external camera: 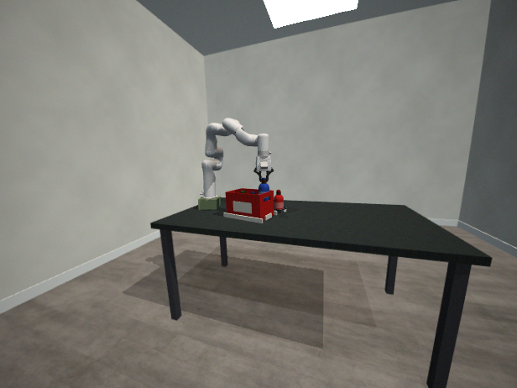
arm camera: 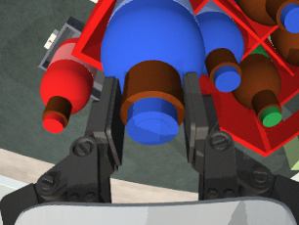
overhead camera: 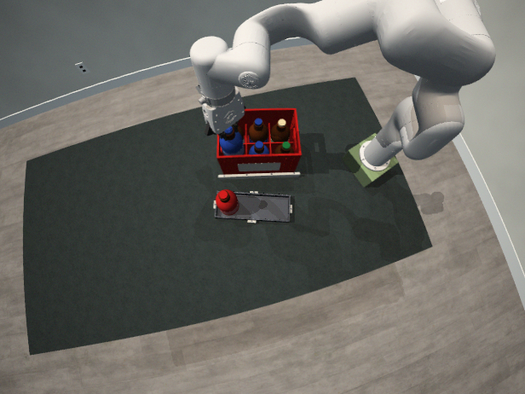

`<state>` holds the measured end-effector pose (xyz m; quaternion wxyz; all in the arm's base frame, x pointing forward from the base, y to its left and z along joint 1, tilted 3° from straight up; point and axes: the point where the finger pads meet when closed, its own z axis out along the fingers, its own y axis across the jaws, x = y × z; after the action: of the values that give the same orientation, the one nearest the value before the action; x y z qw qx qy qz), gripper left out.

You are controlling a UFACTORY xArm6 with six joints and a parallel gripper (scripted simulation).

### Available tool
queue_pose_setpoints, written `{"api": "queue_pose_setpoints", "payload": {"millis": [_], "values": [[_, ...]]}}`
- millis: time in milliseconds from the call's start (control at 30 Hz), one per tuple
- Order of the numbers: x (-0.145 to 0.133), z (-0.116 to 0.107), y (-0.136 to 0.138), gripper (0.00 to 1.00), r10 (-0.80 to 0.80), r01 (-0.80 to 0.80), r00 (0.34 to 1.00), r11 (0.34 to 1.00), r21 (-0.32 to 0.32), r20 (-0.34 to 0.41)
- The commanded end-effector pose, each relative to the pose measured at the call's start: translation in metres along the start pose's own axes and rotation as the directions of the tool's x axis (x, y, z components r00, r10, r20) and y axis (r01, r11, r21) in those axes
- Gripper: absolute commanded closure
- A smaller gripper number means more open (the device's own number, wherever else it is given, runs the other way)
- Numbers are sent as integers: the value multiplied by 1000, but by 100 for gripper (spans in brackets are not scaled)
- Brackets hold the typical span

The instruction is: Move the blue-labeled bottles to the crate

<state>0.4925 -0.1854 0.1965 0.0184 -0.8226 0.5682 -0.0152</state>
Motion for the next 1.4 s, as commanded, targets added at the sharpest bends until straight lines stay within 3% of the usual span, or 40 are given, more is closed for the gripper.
{"api": "queue_pose_setpoints", "payload": {"millis": [0, 1367], "values": [[1, -1, -1, 100, 0, 0, 1000, 1000, 4, -4], [1, 10, -1, 100, 0, 0, 1000, 1000, 4, -4]]}}
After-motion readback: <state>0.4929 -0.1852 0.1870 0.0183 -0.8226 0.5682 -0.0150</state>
